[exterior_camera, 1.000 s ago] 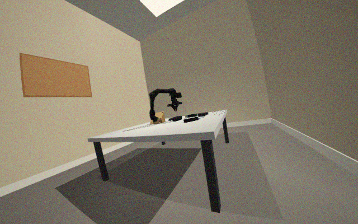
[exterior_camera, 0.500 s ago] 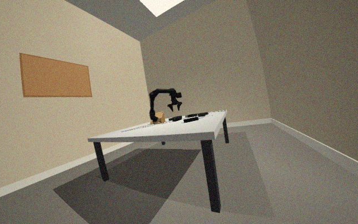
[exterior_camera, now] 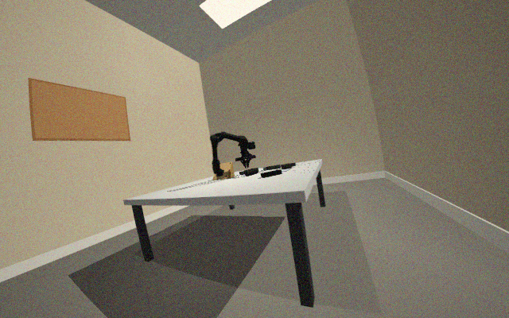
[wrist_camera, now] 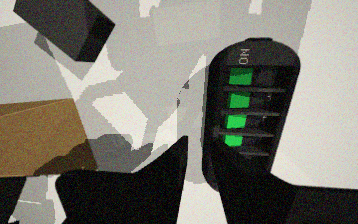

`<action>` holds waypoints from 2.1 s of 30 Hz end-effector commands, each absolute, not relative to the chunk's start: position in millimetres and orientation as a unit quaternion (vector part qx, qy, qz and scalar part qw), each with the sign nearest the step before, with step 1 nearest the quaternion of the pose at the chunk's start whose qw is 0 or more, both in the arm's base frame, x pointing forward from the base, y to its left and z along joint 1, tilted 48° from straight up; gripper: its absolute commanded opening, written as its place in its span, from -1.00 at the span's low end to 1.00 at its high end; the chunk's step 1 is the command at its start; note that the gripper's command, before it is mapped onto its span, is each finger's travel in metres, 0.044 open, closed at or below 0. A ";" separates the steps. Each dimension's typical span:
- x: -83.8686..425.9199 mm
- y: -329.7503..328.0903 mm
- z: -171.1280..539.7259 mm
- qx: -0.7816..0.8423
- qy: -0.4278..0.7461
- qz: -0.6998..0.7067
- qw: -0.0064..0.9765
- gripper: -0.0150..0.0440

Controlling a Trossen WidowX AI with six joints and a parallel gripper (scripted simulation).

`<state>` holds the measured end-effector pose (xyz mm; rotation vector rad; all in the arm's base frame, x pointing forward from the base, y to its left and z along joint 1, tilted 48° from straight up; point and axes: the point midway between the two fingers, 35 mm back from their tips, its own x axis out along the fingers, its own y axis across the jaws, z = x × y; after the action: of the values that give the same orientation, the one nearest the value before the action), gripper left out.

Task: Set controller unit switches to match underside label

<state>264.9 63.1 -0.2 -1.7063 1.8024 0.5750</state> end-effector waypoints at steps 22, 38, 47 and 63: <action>260.2 59.1 -3.4 -0.641 0.675 0.214 0.296 -0.49; 260.0 96.4 30.1 -0.641 0.675 0.215 0.297 0.04; 260.0 96.4 30.1 -0.641 0.675 0.215 0.297 -0.49; 260.8 96.0 30.3 -0.643 0.673 0.216 0.295 0.31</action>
<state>260.6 96.1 30.3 -1.7097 1.7914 0.5740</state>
